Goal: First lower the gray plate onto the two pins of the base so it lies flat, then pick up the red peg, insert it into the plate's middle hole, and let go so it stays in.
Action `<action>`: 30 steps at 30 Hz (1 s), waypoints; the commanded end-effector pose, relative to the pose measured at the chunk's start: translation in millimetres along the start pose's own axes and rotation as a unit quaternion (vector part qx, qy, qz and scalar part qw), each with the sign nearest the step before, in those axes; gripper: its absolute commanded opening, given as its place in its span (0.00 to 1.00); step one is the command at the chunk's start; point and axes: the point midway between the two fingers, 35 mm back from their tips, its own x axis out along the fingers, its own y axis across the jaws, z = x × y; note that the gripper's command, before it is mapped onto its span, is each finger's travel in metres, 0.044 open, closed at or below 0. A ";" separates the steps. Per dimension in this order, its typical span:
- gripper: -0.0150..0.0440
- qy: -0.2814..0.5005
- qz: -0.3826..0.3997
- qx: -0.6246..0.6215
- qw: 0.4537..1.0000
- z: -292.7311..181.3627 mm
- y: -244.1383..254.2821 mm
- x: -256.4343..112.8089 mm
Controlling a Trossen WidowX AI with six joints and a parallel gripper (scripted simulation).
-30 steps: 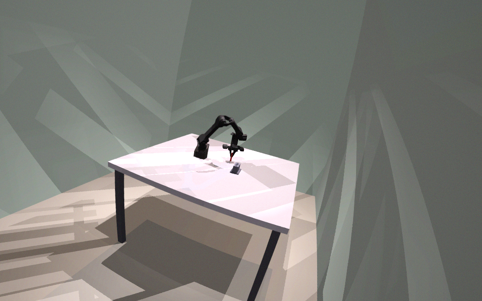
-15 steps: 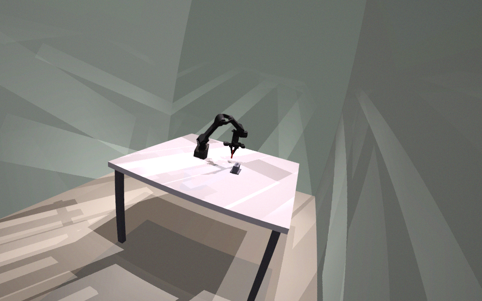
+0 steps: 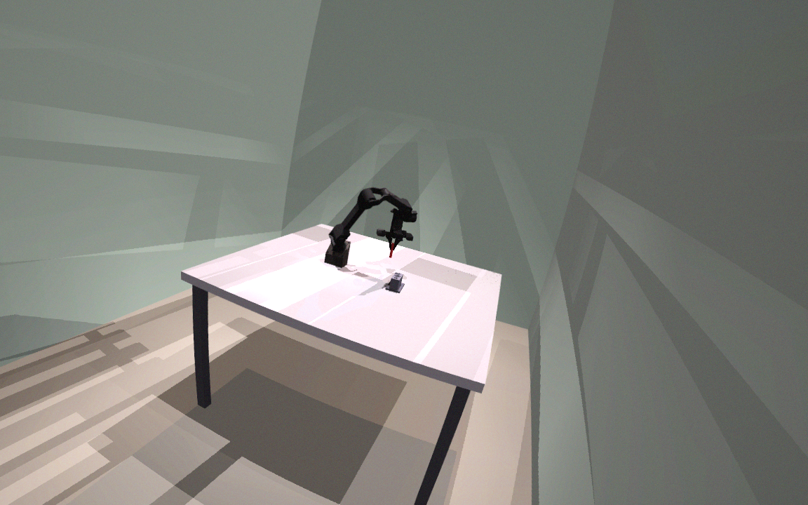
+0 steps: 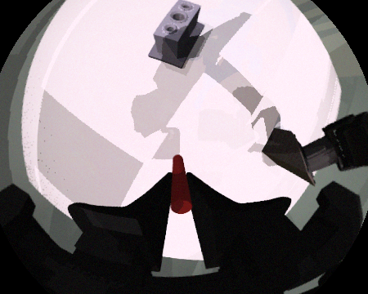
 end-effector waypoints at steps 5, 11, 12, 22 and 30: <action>0.25 0.003 0.000 -0.001 1.000 10.5 3.6 1.4; 0.25 0.006 0.001 -0.002 1.000 25.2 8.7 0.0; 0.25 0.006 0.001 -0.002 1.000 27.9 9.6 -0.3; 0.25 0.009 0.004 -0.003 1.000 55.6 16.9 -2.4; 0.25 0.010 0.005 -0.002 1.000 78.8 20.8 -3.3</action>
